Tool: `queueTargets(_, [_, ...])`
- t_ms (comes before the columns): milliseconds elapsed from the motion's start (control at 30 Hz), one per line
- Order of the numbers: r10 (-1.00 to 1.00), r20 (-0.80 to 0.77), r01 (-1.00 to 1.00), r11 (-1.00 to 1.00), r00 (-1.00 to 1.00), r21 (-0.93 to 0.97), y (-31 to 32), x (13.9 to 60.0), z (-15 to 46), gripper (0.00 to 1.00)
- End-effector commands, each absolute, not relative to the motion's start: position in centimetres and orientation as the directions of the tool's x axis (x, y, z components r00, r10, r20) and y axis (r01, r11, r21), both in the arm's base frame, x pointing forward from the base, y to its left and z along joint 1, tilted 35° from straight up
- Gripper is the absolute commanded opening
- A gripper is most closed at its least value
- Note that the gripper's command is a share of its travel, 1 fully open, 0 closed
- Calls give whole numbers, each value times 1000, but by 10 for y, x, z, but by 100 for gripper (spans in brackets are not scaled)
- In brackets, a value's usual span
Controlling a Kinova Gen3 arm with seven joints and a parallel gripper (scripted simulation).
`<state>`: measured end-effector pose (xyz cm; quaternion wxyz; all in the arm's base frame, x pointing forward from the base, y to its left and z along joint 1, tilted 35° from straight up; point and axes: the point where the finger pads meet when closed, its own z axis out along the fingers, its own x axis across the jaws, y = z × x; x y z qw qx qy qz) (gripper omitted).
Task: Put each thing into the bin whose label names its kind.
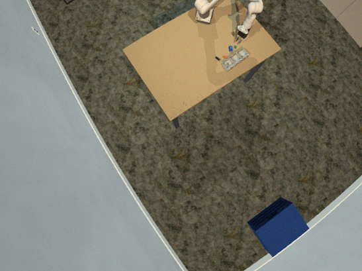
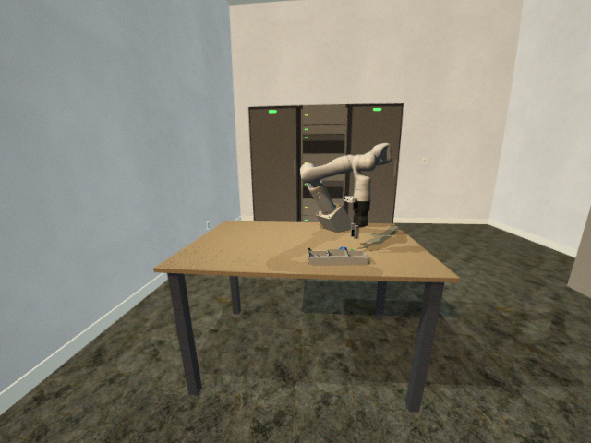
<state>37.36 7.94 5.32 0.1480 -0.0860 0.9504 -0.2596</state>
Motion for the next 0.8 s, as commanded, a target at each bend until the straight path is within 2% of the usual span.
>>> queueTargets(0, [-246, -237, -91, 849, -940, -521, 80, 374, 54, 64])
queueTargets(767, [-246, -237, -91, 849, -940, -521, 76, 374, 57, 64])
